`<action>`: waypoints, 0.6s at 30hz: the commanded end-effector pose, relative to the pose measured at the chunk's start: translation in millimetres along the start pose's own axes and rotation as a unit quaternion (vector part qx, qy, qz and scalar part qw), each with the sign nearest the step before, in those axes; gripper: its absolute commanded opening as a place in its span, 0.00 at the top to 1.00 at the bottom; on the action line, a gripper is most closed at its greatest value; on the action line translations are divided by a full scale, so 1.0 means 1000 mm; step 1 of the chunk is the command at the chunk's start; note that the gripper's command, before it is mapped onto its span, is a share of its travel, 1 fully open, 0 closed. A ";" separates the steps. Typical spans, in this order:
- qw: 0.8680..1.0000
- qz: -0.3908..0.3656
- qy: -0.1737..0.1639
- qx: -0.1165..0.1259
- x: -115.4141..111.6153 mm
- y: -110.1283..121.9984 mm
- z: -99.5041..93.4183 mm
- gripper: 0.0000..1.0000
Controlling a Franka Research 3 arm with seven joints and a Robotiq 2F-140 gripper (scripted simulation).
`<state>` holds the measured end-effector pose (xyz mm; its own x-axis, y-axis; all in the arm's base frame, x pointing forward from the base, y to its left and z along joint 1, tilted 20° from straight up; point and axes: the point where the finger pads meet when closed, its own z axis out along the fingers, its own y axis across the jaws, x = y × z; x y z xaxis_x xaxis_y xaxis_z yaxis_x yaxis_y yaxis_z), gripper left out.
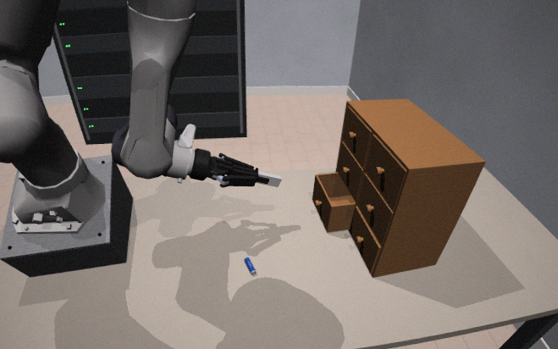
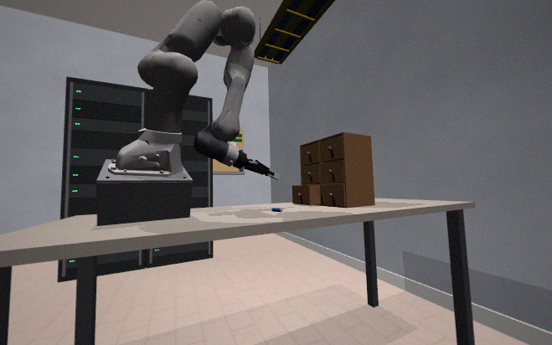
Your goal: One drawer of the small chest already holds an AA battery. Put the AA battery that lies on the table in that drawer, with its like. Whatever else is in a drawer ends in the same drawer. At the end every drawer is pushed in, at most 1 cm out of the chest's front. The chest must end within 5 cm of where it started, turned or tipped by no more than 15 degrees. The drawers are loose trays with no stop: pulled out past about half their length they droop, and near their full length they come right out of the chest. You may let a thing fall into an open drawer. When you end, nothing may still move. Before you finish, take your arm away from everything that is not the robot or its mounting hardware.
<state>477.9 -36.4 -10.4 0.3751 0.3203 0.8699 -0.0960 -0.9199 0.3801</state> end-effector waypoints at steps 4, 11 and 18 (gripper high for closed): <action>1.000 0.020 0.009 -0.004 0.004 0.002 0.003 1.00; 1.000 0.020 0.009 -0.004 -0.003 0.001 0.014 1.00; 1.000 0.020 0.009 -0.004 -0.020 0.001 0.038 1.00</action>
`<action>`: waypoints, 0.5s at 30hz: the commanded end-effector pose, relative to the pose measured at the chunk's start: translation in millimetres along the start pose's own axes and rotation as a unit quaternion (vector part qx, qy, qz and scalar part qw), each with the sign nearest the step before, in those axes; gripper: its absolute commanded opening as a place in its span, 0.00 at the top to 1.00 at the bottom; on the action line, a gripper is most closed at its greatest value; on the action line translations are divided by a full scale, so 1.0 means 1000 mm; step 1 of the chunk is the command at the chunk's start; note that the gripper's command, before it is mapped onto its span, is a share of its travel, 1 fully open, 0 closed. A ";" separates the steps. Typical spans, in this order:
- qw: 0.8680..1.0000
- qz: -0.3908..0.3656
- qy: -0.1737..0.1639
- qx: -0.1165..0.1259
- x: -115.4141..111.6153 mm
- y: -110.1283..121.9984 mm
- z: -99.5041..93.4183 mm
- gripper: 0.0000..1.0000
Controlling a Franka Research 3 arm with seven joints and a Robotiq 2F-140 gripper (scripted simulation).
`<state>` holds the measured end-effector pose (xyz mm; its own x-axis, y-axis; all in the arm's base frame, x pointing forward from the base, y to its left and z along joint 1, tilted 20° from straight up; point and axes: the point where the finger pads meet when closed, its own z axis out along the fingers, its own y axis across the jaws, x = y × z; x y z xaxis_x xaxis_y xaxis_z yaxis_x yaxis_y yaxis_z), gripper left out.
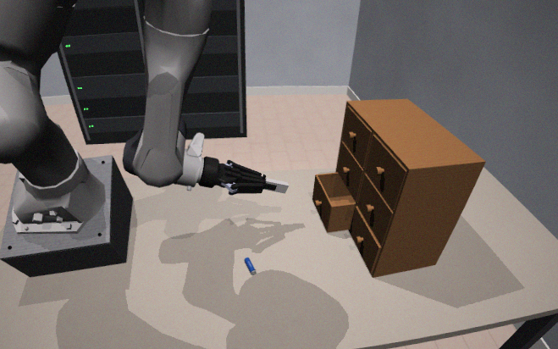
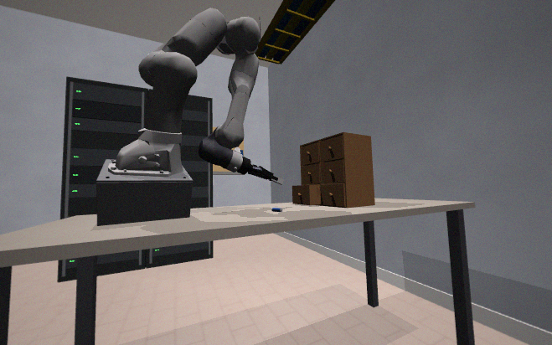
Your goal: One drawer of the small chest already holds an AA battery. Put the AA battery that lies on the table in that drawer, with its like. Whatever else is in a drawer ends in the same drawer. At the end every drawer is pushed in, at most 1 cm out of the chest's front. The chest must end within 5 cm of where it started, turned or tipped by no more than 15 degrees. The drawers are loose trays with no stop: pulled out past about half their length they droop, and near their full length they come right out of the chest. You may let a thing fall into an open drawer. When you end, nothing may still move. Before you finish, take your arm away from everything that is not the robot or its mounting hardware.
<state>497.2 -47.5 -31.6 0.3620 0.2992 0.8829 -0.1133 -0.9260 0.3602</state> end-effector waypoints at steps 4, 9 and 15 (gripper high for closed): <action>1.000 0.007 0.003 0.000 -0.020 0.000 0.031 1.00; 1.000 0.007 0.003 0.000 -0.036 0.000 0.054 1.00; 1.000 0.007 0.003 0.000 -0.044 0.000 0.065 1.00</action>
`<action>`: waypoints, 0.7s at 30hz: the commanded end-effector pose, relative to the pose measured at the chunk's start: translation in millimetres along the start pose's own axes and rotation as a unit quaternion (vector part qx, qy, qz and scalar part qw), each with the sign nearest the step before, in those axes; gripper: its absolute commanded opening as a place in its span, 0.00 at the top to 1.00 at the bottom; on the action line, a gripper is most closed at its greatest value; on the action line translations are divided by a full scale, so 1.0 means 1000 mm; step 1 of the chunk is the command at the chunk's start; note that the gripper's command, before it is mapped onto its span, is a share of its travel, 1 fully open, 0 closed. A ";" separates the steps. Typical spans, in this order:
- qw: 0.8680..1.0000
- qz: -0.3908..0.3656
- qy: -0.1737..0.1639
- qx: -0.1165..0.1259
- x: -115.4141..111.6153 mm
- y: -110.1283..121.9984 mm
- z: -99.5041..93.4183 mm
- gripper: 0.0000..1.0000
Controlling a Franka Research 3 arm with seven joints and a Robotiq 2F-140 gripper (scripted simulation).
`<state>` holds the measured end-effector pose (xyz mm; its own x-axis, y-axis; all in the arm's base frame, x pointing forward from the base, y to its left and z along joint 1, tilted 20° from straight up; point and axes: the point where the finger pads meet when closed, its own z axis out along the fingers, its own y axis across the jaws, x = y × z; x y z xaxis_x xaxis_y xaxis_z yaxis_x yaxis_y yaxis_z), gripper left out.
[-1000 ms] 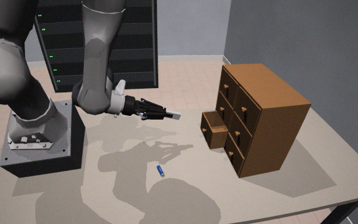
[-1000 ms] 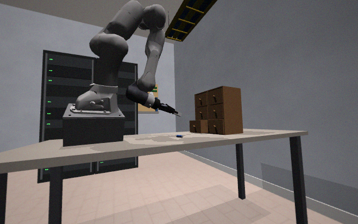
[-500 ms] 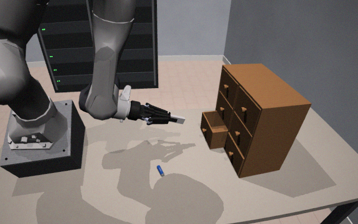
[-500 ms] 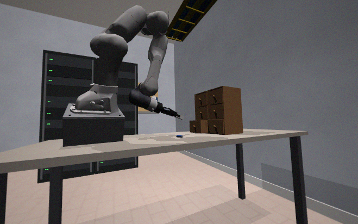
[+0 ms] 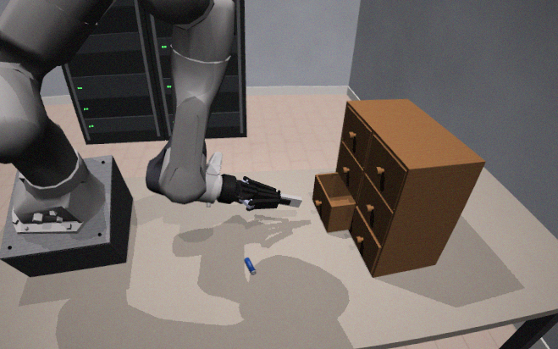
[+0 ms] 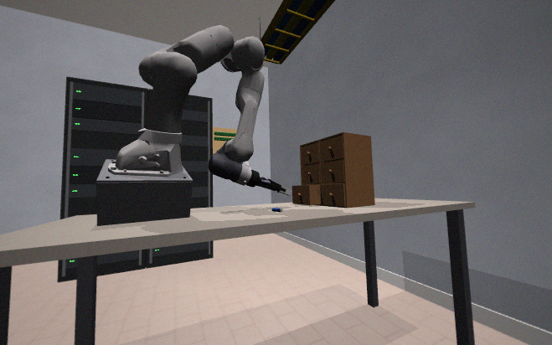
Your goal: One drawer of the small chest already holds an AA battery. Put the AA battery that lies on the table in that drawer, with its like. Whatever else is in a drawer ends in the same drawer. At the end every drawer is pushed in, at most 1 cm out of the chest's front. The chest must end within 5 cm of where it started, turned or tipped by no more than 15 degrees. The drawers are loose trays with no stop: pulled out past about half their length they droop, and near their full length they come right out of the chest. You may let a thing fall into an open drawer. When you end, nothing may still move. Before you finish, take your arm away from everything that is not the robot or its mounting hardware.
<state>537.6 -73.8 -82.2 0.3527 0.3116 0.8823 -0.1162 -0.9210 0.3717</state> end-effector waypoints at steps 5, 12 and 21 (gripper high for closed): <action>1.000 0.013 -0.002 0.004 -0.009 -0.002 0.011 1.00; 1.000 0.013 -0.002 0.004 -0.010 -0.002 0.011 1.00; 1.000 0.013 -0.002 0.004 -0.010 -0.002 0.011 1.00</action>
